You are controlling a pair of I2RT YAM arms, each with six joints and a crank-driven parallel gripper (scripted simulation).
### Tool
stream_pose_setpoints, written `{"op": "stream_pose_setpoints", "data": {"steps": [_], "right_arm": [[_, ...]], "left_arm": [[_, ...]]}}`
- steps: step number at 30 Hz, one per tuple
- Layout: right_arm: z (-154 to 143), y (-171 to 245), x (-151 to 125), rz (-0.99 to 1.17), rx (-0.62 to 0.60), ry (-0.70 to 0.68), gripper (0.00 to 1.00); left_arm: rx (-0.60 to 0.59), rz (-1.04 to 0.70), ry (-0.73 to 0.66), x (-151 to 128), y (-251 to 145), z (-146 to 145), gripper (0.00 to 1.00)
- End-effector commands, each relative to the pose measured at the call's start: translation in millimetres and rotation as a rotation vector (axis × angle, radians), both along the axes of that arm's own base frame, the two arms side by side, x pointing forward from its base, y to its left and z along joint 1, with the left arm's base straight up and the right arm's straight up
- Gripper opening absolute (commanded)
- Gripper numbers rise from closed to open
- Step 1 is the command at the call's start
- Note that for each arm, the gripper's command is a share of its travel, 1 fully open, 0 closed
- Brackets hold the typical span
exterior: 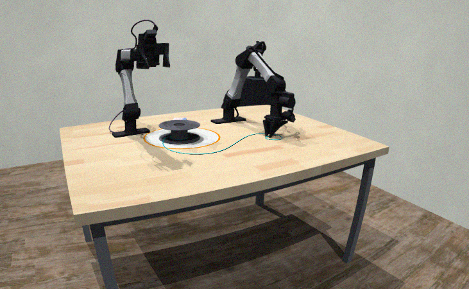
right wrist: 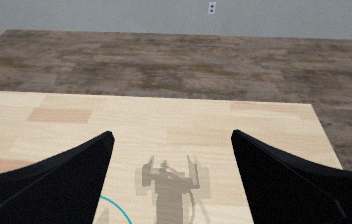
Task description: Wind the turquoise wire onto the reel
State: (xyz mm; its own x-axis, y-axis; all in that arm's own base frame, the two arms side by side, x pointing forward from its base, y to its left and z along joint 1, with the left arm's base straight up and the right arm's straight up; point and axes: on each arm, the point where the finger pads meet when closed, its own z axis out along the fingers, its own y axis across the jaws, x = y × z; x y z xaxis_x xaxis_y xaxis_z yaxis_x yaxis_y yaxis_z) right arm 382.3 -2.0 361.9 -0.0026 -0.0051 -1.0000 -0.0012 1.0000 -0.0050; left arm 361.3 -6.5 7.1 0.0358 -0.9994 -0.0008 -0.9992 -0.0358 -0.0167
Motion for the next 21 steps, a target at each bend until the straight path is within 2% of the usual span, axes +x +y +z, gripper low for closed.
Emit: {"op": "stream_pose_setpoints", "data": {"steps": [1,9,21], "right_arm": [[-1.4,2.0,0.2,-0.001,0.005,-0.003,1.00],[-1.4,2.0,0.2,-0.001,0.005,-0.003,1.00],[-1.4,2.0,0.2,-0.001,0.005,-0.003,1.00]], "left_arm": [[-0.001,-0.003,0.017,-10.3,-5.2,-3.4,0.30],[-0.001,-0.003,0.017,-10.9,-5.3,-3.2,0.24],[-0.001,-0.003,0.017,-10.9,-5.3,-3.2,0.09]]}}
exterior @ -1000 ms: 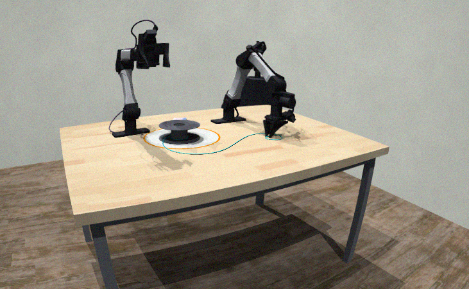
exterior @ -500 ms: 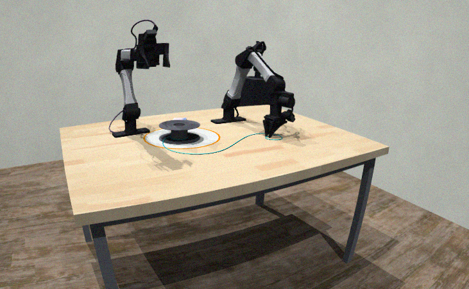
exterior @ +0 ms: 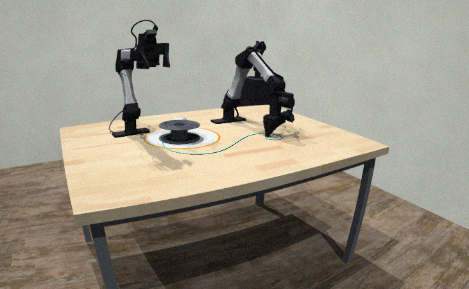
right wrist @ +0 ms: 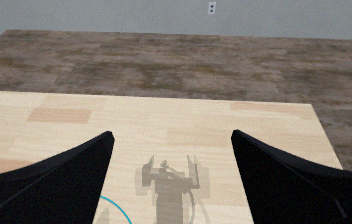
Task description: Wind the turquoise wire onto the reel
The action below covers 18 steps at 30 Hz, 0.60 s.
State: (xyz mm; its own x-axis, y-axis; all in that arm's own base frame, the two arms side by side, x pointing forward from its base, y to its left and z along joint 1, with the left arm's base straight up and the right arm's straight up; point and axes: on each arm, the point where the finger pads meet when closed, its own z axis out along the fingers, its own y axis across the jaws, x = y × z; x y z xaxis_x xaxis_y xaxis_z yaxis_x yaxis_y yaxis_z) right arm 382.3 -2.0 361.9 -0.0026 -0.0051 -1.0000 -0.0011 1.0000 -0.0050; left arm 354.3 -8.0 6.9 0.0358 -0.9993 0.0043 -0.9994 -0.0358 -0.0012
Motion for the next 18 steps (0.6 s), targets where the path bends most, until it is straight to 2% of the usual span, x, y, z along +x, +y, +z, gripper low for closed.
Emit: {"op": "stream_pose_setpoints", "data": {"steps": [1,9,18], "right_arm": [[-1.4,2.0,0.2,-0.001,0.005,-0.003,1.00],[-1.4,2.0,0.2,-0.001,0.005,-0.003,1.00],[-1.4,2.0,0.2,-0.001,0.005,-0.003,1.00]], "left_arm": [[0.004,-0.003,0.001,-3.9,-3.8,-2.9,0.07],[0.004,-0.003,0.001,-3.9,-3.8,-2.9,0.00],[0.004,-0.003,0.001,-3.9,-3.8,-2.9,0.00]]}}
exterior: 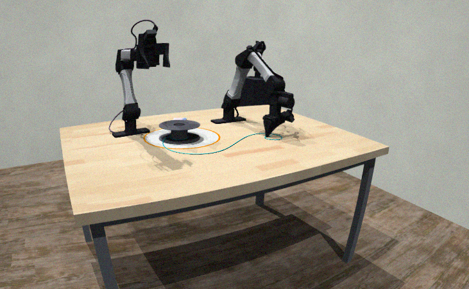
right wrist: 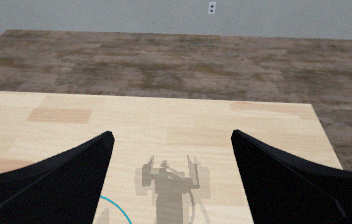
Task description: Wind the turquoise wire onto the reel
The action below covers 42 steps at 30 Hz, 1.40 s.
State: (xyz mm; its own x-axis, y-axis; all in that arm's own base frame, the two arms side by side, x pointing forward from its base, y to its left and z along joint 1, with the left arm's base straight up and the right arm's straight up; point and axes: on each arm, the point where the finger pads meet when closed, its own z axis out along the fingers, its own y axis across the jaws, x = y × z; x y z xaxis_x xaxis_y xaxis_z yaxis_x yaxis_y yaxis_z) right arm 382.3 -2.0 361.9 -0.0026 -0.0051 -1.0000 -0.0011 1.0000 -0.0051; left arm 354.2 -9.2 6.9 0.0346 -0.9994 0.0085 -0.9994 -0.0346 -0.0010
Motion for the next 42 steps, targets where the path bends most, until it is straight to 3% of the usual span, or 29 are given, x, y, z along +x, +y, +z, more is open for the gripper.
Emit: {"op": "stream_pose_setpoints", "data": {"steps": [1,10,28,42], "right_arm": [[-1,2,0,-0.001,0.005,-0.003,1.00],[-1,2,0,-0.001,0.005,-0.003,1.00],[-1,2,0,-0.001,0.005,-0.003,1.00],[-1,2,0,-0.001,0.005,-0.003,1.00]], "left_arm": [[0.008,-0.001,0.001,-3,-2,-3,0.00],[0.008,-0.001,0.001,-1,0,4,0.00],[0.008,-0.001,0.001,8,5,50,0.00],[0.008,-0.001,0.001,11,7,50,0.00]]}}
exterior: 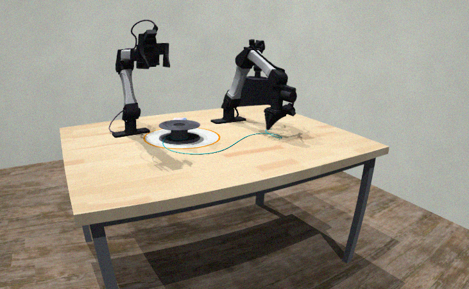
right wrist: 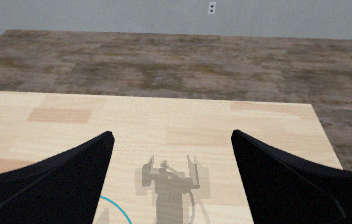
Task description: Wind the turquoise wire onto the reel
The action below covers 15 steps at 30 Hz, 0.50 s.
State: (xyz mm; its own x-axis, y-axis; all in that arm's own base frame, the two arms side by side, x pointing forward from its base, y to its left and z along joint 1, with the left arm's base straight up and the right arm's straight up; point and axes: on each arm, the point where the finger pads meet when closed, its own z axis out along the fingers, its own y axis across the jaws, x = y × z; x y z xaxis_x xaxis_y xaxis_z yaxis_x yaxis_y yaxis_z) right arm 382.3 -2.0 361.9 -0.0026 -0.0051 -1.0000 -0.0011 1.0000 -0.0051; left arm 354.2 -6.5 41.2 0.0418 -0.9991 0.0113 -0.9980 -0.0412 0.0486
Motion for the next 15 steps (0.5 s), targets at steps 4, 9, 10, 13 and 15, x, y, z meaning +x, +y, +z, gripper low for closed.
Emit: {"op": "stream_pose_setpoints", "data": {"steps": [4,9,10,13,15], "right_arm": [[-1.4,2.0,0.2,-0.001,0.005,-0.003,1.00],[-1.4,2.0,0.2,-0.001,0.005,-0.003,1.00],[-1.4,2.0,0.2,-0.001,0.005,-0.003,1.00],[-1.4,2.0,0.2,-0.001,0.005,-0.003,1.00],[-1.4,2.0,0.2,-0.001,0.005,-0.003,1.00]], "left_arm": [[0.013,-0.008,-0.048,12.7,3.3,13.4,0.00],[0.013,-0.008,-0.048,13.9,2.6,10.3,0.00],[0.013,-0.008,-0.048,14.1,2.4,9.7,0.00],[0.013,-0.008,-0.048,14.4,2.3,9.1,0.00],[0.013,-0.008,-0.048,14.8,2.0,7.8,0.00]]}}
